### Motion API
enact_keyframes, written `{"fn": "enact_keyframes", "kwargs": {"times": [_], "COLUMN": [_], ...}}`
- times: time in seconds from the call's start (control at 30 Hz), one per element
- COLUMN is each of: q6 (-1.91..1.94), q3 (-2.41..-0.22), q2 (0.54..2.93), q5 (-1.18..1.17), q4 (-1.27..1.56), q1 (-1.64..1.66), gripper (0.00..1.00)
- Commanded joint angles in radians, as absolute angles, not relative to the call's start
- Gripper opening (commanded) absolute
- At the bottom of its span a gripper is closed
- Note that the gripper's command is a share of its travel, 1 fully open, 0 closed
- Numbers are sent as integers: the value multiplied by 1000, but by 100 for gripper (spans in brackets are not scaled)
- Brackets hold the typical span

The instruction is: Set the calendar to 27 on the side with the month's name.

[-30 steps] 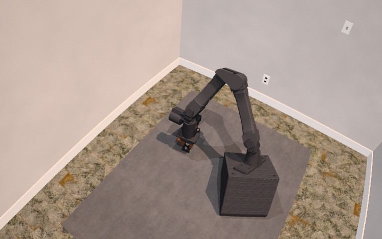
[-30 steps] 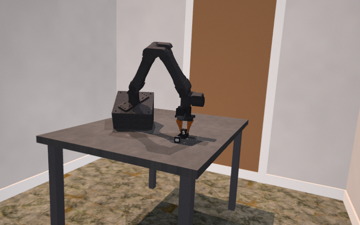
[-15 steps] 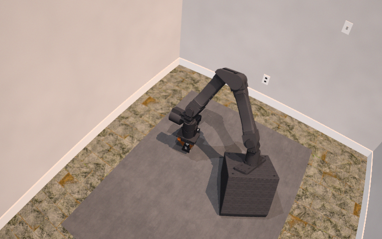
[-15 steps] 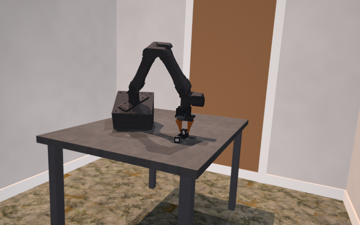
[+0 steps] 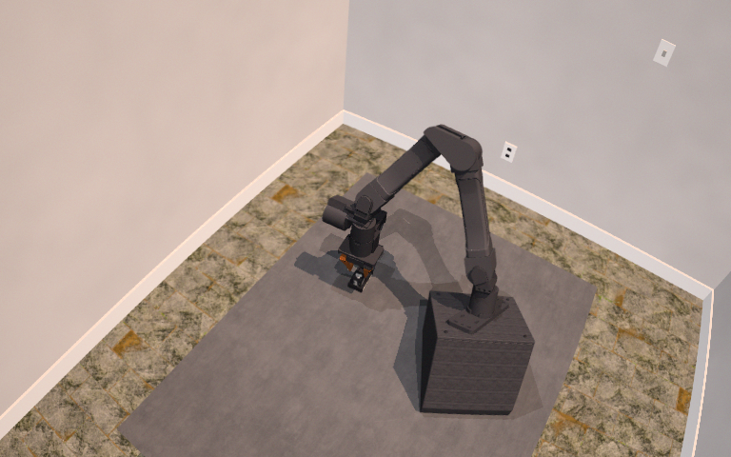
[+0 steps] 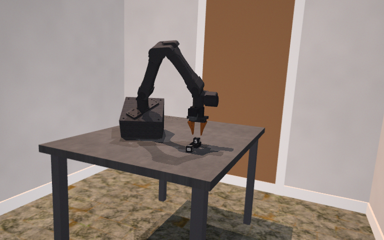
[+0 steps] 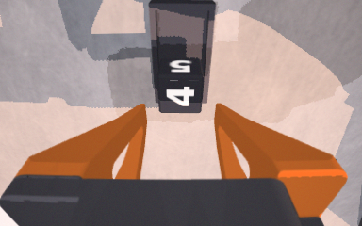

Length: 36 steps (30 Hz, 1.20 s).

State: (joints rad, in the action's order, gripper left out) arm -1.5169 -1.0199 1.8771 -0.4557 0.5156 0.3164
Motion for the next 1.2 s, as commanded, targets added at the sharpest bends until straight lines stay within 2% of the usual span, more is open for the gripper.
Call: {"fn": "enact_keyframes", "kwargs": {"times": [0.0, 0.5, 0.53, 1.17], "q6": [-1556, -1609, -1609, -1609], "q3": [-1051, -1102, -1102, -1102], "q2": [1825, 1761, 1761, 1761], "q5": [-466, -474, -474, -474], "q4": [612, 752, 752, 751], "q1": [349, 397, 397, 397], "gripper": [45, 45, 100, 100]}}
